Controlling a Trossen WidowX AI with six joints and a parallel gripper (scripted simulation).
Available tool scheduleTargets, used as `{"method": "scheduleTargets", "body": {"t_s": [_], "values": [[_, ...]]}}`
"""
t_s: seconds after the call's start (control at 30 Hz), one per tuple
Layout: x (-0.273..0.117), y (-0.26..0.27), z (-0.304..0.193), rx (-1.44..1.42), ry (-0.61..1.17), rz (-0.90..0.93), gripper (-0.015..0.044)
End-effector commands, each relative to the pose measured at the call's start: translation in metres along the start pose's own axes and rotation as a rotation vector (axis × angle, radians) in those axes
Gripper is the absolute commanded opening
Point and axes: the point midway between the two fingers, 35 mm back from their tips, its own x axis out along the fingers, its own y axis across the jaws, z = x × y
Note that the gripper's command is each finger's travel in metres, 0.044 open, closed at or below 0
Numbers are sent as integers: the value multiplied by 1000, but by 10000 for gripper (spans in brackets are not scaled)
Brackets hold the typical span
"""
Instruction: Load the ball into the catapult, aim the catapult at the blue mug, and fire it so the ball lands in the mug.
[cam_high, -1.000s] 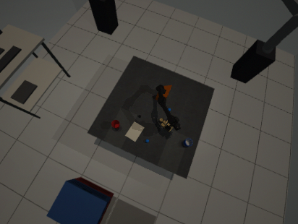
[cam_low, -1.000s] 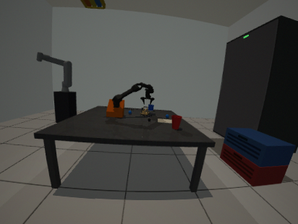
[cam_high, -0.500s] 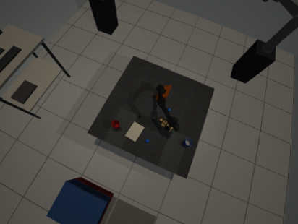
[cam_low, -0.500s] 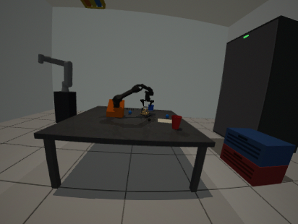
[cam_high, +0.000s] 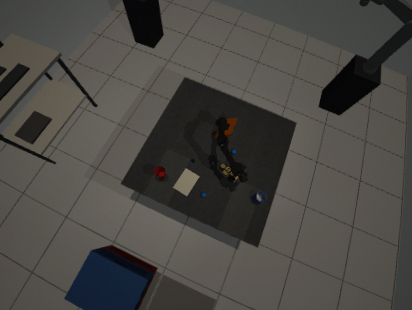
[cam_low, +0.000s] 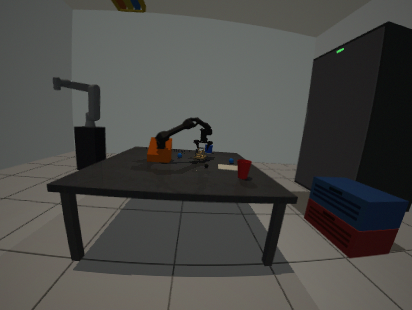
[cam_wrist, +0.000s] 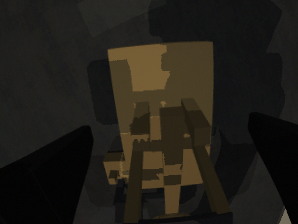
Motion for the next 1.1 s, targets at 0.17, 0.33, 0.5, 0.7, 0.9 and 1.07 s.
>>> {"method": "scheduleTargets", "body": {"t_s": [0.17, 0.33, 0.5, 0.7, 0.9, 1.07], "values": [[17, 0, -2, -5, 8, 0, 440], [25, 0, -2, -5, 8, -1, 440], [33, 0, -2, -5, 9, -1, 440], [42, 0, -3, -5, 9, -1, 440], [39, 0, -2, 1, 4, 1, 335], [39, 0, -2, 1, 4, 1, 204]]}}
